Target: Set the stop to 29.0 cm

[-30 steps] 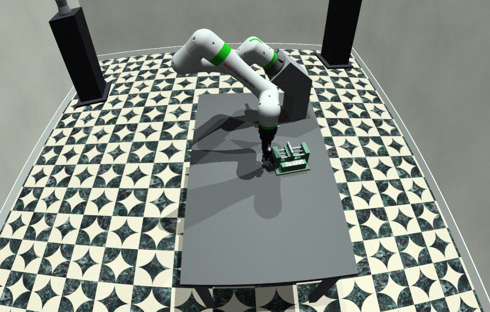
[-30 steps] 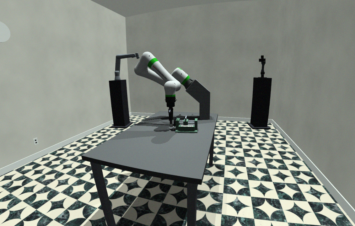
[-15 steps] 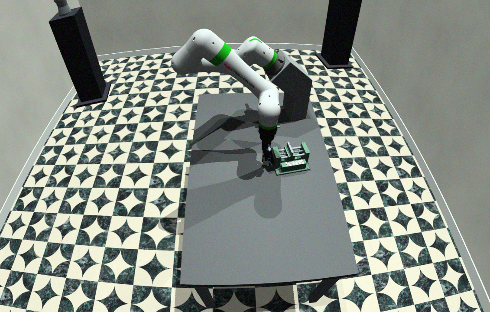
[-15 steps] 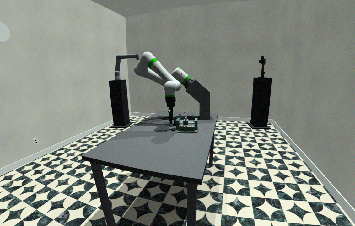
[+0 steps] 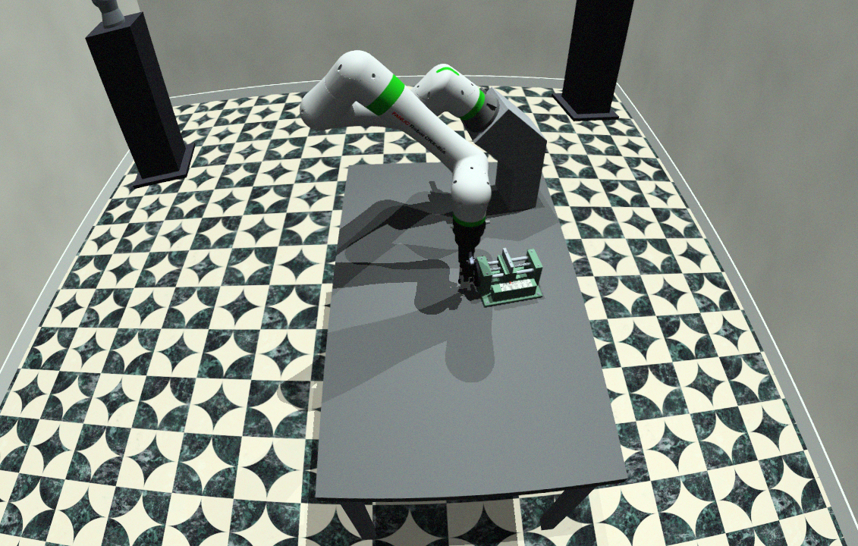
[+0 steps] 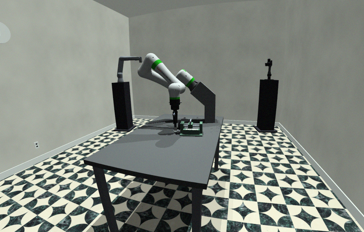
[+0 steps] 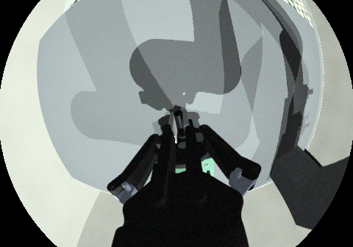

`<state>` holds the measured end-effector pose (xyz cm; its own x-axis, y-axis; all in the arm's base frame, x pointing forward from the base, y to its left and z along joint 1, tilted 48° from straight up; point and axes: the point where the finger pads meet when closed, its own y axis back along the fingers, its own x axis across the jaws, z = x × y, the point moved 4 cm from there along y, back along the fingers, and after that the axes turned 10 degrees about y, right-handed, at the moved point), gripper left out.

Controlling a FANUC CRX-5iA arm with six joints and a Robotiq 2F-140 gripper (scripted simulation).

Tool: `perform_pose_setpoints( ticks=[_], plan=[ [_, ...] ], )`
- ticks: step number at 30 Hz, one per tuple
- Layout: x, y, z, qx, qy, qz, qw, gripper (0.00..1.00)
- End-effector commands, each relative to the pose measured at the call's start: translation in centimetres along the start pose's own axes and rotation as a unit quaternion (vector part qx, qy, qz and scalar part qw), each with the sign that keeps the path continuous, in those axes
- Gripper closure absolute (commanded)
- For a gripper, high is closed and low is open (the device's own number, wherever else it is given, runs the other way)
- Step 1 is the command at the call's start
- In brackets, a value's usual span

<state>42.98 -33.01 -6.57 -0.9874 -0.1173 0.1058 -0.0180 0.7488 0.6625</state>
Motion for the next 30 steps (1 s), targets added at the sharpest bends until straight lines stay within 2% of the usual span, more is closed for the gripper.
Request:
perform_pose_setpoints(
  ticks=[1, 30],
  plan=[
    [0.01, 0.01, 0.02, 0.000, 0.000, 0.000, 1.000, 0.96],
    [0.43, 0.05, 0.09, 0.000, 0.000, 0.000, 1.000, 0.96]
  ],
)
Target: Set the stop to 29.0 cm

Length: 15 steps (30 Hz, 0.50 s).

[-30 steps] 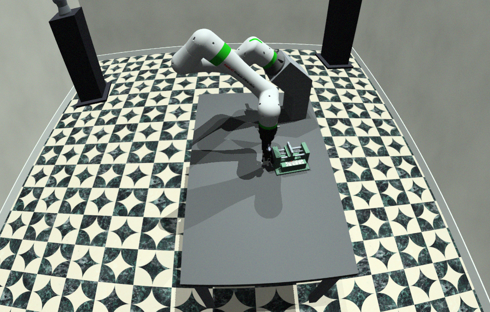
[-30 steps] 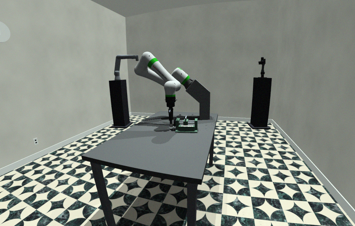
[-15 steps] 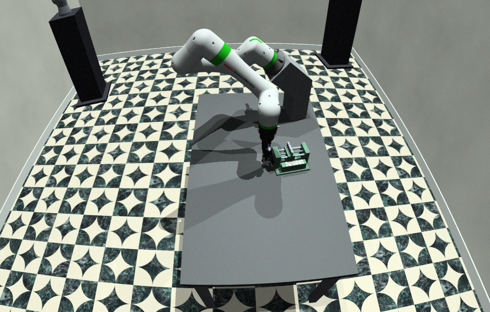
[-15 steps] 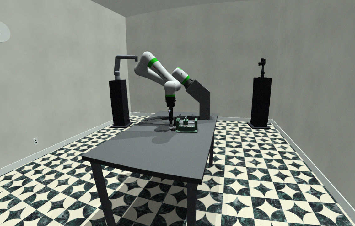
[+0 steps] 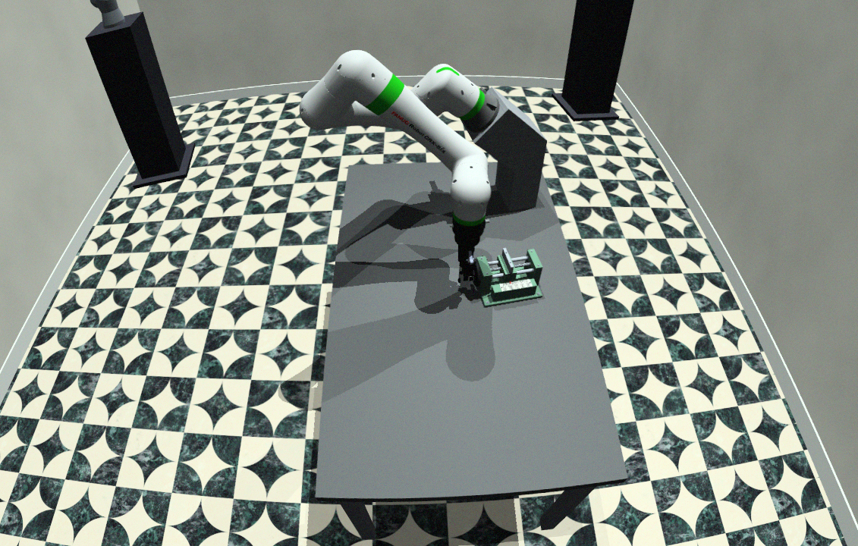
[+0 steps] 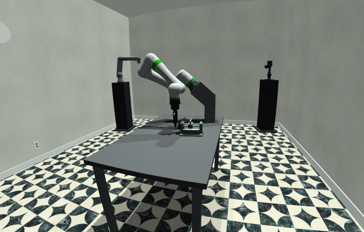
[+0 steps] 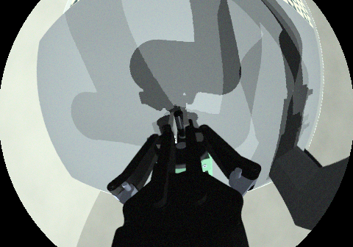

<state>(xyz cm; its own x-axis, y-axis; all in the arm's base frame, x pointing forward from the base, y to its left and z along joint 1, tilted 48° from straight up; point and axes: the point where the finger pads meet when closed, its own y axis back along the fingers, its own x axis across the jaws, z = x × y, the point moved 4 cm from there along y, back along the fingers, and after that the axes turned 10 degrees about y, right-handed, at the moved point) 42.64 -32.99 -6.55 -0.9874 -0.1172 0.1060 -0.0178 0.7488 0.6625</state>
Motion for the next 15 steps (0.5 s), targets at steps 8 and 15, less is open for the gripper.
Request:
perform_pose_setpoints(
  ticks=[8, 15],
  plan=[
    [0.34, 0.07, 0.07, 0.000, 0.000, 0.000, 1.000, 0.96],
    [0.73, 0.18, 0.14, 0.000, 0.000, 0.000, 1.000, 0.96]
  ],
)
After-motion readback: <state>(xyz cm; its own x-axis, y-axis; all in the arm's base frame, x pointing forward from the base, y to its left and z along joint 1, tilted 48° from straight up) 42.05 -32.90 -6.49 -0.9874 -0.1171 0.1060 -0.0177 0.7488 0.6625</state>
